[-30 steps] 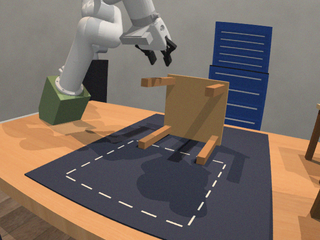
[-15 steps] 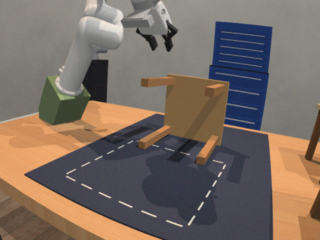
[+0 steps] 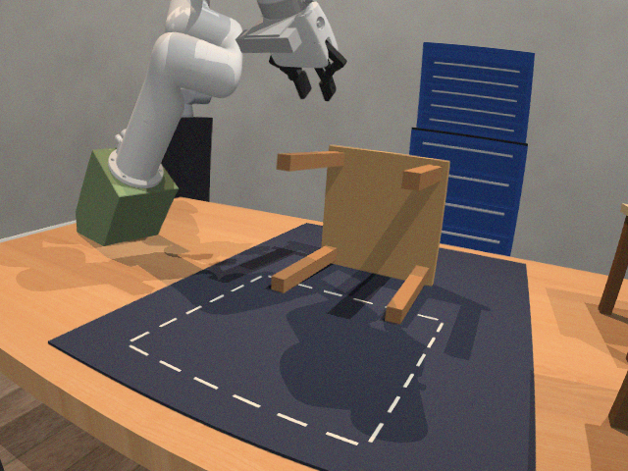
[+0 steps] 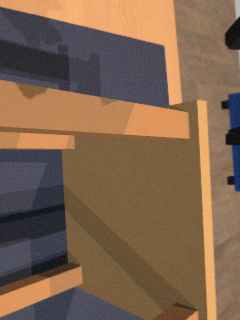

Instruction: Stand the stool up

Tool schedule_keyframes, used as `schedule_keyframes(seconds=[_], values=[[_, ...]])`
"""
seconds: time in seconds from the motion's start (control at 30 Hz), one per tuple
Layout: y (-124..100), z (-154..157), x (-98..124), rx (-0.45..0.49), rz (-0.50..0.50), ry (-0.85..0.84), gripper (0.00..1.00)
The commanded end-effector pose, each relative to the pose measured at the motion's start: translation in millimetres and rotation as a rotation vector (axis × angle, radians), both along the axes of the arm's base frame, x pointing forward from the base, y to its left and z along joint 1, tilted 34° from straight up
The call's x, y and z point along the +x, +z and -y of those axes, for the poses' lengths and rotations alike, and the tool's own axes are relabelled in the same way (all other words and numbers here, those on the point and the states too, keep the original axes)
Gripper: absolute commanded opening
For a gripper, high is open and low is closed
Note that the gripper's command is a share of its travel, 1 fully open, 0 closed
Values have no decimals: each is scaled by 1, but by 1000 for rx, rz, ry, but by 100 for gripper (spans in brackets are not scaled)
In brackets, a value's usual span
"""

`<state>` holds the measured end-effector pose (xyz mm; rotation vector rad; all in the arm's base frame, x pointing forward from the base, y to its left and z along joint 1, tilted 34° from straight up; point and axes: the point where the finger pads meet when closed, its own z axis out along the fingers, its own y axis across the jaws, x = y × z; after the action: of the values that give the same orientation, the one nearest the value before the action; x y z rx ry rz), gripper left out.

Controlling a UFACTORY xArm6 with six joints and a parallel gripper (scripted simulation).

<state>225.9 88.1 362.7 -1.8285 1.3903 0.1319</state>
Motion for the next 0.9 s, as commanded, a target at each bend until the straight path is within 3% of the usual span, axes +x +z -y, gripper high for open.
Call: schedule_keyframes(seconds=[0.0, 0.17, 0.4, 0.47, 0.63, 0.87], values=[[-2, 1, 0, -1, -35, -21, 45], [-9, 3, -1, -6, -147, -87, 45], [-26, 10, 0, -43, -383, -268, 45], [-26, 10, 0, -43, -383, -268, 45], [-38, 17, 5, -100, -553, -467, 45], [-46, 20, 25, -151, -651, -734, 45]])
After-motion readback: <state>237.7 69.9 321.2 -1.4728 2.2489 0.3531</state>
